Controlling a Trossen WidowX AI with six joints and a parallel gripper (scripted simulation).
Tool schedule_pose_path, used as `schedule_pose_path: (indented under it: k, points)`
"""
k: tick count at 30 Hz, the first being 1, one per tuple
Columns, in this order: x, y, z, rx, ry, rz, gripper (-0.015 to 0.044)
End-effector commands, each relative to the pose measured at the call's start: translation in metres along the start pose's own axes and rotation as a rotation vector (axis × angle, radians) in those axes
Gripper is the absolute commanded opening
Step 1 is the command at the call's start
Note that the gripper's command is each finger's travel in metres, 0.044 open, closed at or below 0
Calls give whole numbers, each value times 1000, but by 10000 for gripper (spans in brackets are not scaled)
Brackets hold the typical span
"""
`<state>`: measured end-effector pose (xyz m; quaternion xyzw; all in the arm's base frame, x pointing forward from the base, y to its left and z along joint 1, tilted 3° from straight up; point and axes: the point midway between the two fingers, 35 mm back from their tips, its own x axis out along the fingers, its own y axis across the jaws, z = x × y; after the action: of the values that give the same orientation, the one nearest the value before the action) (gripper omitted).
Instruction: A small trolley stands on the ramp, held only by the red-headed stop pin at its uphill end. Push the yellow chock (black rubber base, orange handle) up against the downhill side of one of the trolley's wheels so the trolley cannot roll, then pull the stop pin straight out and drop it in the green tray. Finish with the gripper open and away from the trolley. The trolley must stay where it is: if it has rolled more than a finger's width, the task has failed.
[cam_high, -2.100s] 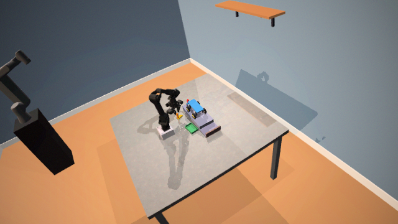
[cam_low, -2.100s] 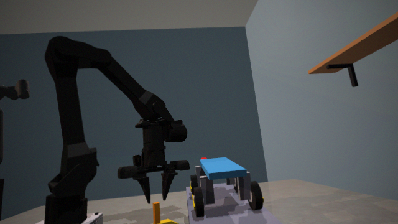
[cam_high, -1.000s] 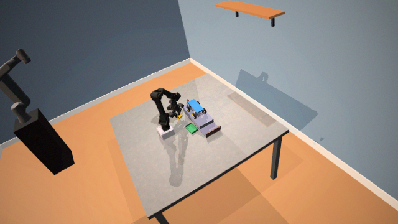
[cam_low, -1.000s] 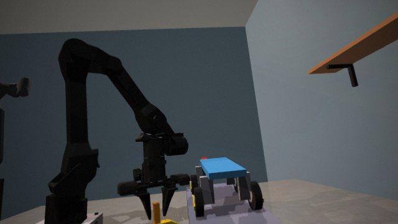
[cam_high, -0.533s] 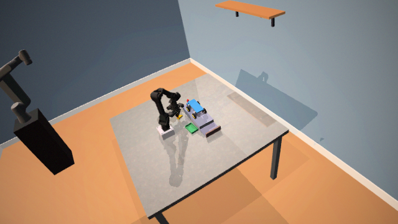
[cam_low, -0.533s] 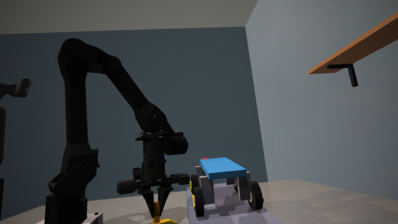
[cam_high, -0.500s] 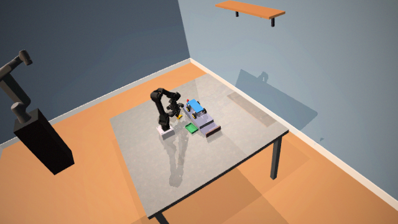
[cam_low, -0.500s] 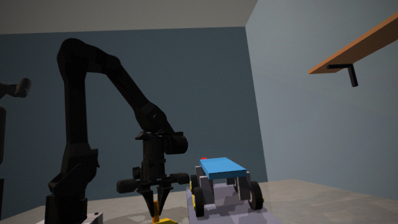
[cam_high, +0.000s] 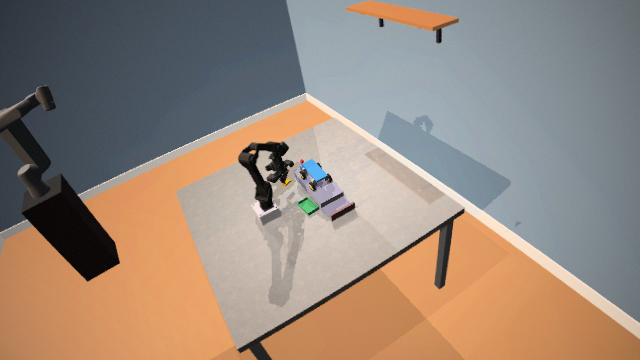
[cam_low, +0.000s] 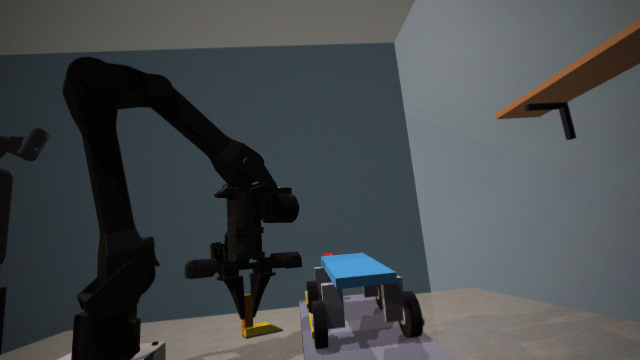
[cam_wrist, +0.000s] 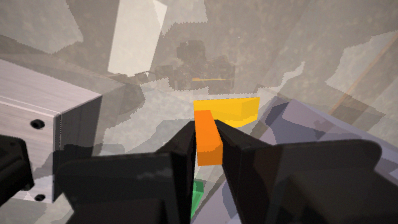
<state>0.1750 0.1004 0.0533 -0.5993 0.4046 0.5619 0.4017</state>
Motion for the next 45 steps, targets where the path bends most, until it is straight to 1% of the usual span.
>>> schedule_pose_path:
  k: [1, 29, 37, 45]
  points:
    - [-16, -1, 1, -2, -7, -11, 0]
    - [-95, -5, 3, -2, -7, -11, 0]
    - [-96, -5, 3, 21, -8, -11, 0]
    - [-96, -5, 3, 278, -8, -9, 0]
